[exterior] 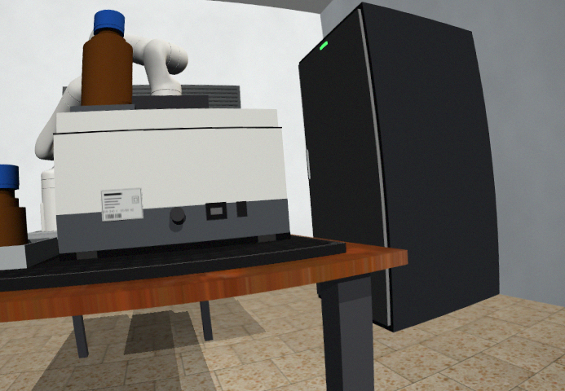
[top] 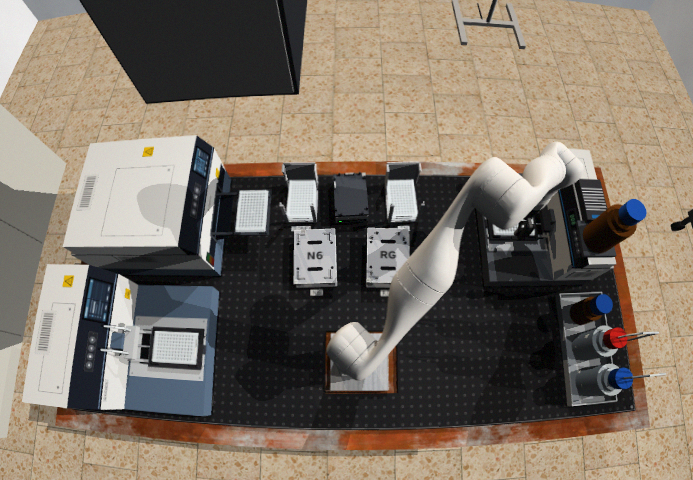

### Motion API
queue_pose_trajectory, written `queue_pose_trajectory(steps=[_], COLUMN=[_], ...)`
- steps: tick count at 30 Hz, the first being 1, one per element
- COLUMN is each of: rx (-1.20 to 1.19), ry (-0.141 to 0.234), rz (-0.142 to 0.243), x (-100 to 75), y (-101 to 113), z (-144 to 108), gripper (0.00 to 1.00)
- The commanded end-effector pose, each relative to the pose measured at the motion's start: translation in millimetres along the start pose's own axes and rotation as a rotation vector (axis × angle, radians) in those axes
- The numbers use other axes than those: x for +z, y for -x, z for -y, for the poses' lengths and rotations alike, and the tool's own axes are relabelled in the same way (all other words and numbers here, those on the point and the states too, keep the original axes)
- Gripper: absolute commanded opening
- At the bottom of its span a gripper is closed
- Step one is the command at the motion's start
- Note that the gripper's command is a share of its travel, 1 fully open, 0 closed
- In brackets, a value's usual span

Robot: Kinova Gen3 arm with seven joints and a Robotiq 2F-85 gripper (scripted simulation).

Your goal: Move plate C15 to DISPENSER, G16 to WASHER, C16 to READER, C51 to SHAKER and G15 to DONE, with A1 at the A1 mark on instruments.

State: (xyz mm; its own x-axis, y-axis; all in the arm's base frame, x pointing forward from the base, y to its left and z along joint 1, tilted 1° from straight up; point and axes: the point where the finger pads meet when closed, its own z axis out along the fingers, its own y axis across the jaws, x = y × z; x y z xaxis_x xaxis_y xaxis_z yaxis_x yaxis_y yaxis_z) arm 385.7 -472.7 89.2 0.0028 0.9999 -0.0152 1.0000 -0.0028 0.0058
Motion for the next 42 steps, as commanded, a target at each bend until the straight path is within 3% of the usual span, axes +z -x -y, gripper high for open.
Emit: queue_pose_trajectory(steps=[1,42], rx=[0.0,0.0], ry=[0.002,0.002], rz=[0.002,0.002], x=[-0.3,8.1], y=[0.5,0.5], z=[-0.4,-0.4], gripper=[1.0,1.0])
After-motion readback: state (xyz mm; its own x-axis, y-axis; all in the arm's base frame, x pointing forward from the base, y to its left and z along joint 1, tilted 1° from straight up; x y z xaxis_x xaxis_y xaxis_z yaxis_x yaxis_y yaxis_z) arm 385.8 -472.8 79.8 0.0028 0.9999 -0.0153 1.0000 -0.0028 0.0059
